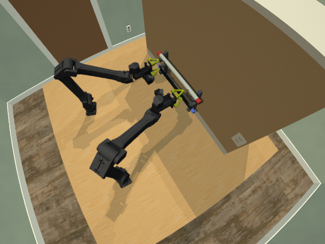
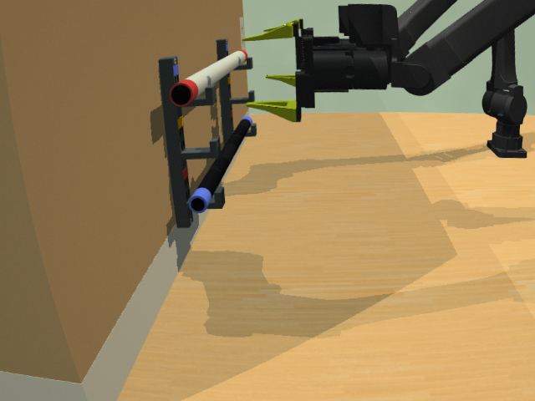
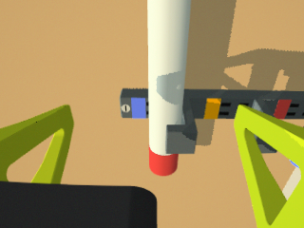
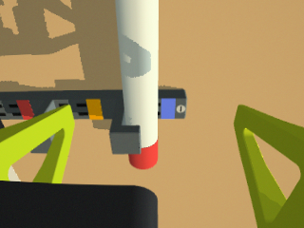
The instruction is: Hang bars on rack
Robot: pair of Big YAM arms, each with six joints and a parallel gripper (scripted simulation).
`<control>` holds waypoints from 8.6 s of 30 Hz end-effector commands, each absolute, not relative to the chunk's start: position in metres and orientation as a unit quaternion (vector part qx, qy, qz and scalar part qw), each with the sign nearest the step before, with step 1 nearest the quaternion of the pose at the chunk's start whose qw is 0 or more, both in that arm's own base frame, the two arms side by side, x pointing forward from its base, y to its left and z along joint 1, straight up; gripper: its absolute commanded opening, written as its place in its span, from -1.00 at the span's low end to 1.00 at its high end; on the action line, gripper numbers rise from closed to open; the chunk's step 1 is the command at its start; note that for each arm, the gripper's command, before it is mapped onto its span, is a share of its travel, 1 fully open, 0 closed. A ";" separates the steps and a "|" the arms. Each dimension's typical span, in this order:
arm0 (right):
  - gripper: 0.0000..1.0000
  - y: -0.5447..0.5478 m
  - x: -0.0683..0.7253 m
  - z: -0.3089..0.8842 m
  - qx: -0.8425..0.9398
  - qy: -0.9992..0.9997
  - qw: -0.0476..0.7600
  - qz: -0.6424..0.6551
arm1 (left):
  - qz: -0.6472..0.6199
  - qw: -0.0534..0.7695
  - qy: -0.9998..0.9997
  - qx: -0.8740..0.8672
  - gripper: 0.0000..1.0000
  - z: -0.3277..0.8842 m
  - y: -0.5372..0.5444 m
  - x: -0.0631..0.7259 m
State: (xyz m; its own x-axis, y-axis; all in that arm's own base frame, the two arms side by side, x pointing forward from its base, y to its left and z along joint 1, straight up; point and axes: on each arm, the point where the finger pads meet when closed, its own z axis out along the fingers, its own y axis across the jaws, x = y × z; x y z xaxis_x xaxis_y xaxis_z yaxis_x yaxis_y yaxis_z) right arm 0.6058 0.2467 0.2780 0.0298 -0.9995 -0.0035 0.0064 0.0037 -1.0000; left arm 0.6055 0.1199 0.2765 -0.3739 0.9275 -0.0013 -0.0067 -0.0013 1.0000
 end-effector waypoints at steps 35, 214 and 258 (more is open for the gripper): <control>0.97 0.243 0.613 0.325 -0.471 0.489 0.539 -0.499 | 0.604 0.413 0.572 0.370 0.96 0.319 0.129 0.608; 0.17 0.254 0.638 0.127 -0.491 0.491 0.523 -0.494 | 0.592 0.402 0.585 0.382 0.16 0.116 0.142 0.632; 0.17 0.251 0.677 0.130 -0.490 0.493 0.521 -0.496 | 0.587 0.396 0.590 0.387 0.16 0.114 0.156 0.668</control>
